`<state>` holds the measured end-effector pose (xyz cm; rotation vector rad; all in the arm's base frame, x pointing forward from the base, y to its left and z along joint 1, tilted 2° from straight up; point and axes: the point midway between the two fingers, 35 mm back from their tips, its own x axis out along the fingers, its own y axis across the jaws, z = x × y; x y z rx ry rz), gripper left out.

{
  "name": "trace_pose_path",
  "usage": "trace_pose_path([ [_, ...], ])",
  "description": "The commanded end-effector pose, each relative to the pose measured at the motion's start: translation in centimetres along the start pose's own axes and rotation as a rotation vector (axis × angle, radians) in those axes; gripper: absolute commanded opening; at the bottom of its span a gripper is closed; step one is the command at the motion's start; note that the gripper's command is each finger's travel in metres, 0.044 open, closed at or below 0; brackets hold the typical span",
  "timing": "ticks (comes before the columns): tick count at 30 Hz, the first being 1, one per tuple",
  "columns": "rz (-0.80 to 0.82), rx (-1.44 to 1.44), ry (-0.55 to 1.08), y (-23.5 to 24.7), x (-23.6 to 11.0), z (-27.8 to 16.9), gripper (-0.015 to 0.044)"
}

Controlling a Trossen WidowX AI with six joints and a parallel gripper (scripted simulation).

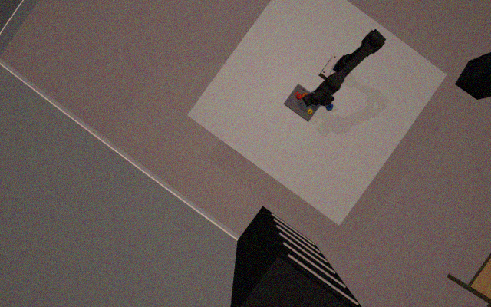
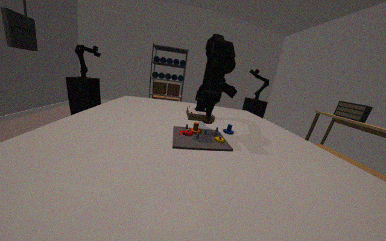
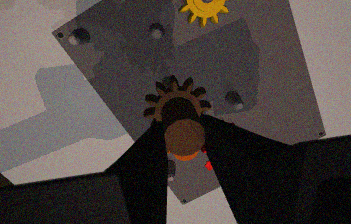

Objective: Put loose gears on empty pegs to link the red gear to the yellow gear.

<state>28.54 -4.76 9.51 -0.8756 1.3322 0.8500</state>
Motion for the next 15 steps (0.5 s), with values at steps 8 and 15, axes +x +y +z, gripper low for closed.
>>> trace_pose_path([
  [8,0.004,-0.124,-0.003,0.13,0.03,0.03,0.0],
  [15,0.004,-0.124,-0.003,0.13,0.03,0.03,0.0],
])
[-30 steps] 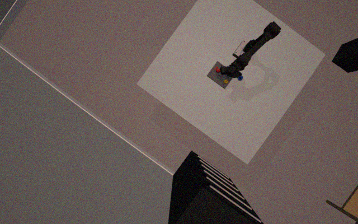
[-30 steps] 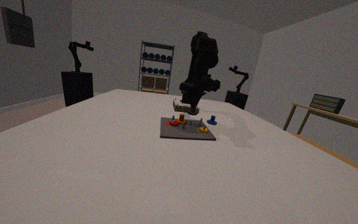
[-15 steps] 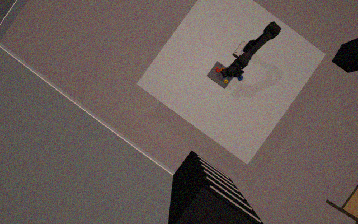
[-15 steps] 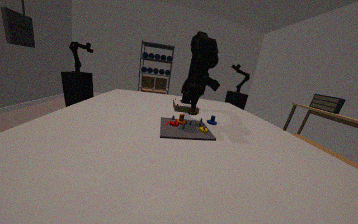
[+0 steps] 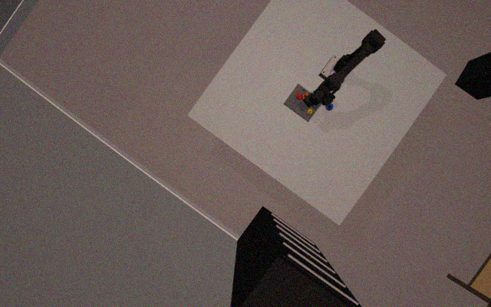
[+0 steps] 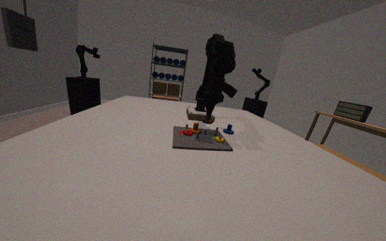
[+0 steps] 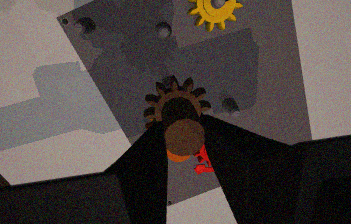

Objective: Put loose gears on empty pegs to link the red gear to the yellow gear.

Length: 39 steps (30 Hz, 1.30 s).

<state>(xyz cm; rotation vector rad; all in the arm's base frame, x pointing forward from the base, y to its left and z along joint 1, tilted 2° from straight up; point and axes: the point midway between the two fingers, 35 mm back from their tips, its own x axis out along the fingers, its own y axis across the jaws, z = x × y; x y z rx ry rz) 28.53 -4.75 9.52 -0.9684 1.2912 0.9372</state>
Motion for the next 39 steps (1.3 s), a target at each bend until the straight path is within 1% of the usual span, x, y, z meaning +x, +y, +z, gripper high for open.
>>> trace_pose_path([
  [1,0.004,-0.004,-0.003,0.1,0.0,0.0,0.0],
  [11,0.004,-0.028,-0.003,0.1,0.1,0.0,0.0],
  [21,0.004,-0.257,-0.003,0.2,1.3,0.1,0.0],
  [25,0.004,-0.3,-0.004,0.2,1.9,0.0,0.0],
  [32,0.004,-0.247,-0.003,0.1,2.8,0.0,0.0],
  [39,0.004,-0.08,-0.003,0.1,3.9,0.1,0.0],
])
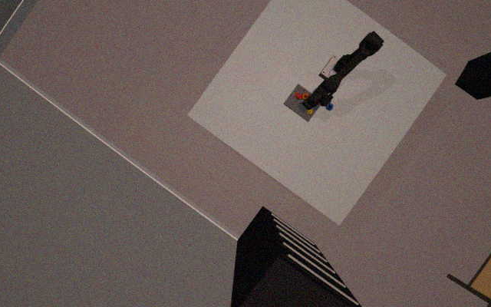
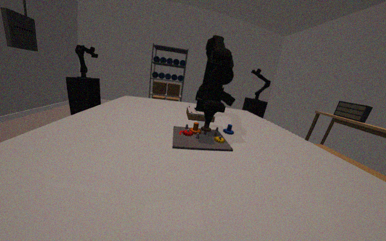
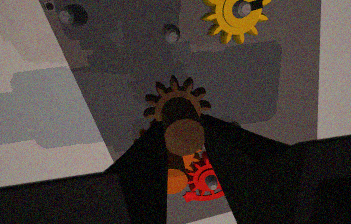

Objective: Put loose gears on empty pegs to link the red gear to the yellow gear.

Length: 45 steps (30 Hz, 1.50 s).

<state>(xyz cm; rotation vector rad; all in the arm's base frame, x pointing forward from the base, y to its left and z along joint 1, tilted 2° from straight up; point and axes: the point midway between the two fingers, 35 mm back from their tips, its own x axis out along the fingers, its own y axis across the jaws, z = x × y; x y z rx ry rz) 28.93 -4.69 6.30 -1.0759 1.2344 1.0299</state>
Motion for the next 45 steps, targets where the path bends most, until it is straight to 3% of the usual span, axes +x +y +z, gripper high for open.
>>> trace_pose_path([
  [1,0.011,0.083,-0.002,0.34,0.77,0.05,0.0],
  [10,0.012,0.299,-0.001,0.35,1.19,-0.05,0.0],
  [33,0.011,-0.197,-0.004,0.42,1.5,-0.04,0.0],
  [45,0.011,-0.028,-0.003,0.36,1.71,0.07,0.0],
])
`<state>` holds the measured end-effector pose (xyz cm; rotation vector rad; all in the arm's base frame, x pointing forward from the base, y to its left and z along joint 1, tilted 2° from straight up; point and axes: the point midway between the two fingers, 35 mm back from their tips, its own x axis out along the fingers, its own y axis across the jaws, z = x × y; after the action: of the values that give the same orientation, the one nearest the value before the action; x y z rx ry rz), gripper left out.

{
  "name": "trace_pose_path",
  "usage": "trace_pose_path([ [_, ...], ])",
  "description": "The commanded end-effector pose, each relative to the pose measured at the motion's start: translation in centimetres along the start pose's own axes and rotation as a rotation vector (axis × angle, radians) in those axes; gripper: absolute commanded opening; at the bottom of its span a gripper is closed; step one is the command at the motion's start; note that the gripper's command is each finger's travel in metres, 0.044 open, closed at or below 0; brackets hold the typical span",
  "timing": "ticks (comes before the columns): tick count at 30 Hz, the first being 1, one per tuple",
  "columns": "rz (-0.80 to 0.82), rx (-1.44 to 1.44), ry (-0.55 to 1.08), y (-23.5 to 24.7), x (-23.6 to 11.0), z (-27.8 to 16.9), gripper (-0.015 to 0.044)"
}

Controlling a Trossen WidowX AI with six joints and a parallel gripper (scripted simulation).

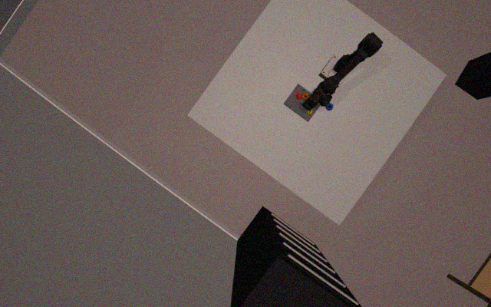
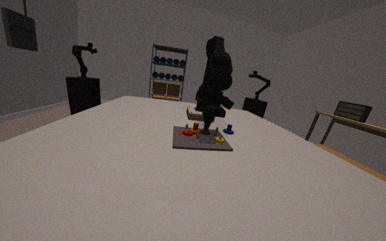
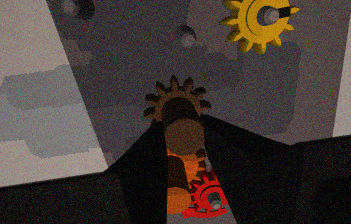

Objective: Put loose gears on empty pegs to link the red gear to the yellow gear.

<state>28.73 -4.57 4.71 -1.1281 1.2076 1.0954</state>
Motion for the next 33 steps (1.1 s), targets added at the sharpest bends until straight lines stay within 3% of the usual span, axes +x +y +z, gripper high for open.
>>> trace_pose_path([
  [1,0.0,0.075,0.0,0.1,0.1,0.0,0.0],
  [12,0.0,0.372,0.0,0.0,0.3,-0.1,0.0],
  [18,0.0,0.358,0.0,0.0,0.3,0.0,0.0],
  [23,0.0,0.307,0.0,0.0,0.2,0.0,0.0131],
  [28,0.0,0.229,0.0,0.0,-0.4,-0.1,0.014],
  [33,0.0,0.162,0.0,0.0,-3.3,-0.1,0.014],
])
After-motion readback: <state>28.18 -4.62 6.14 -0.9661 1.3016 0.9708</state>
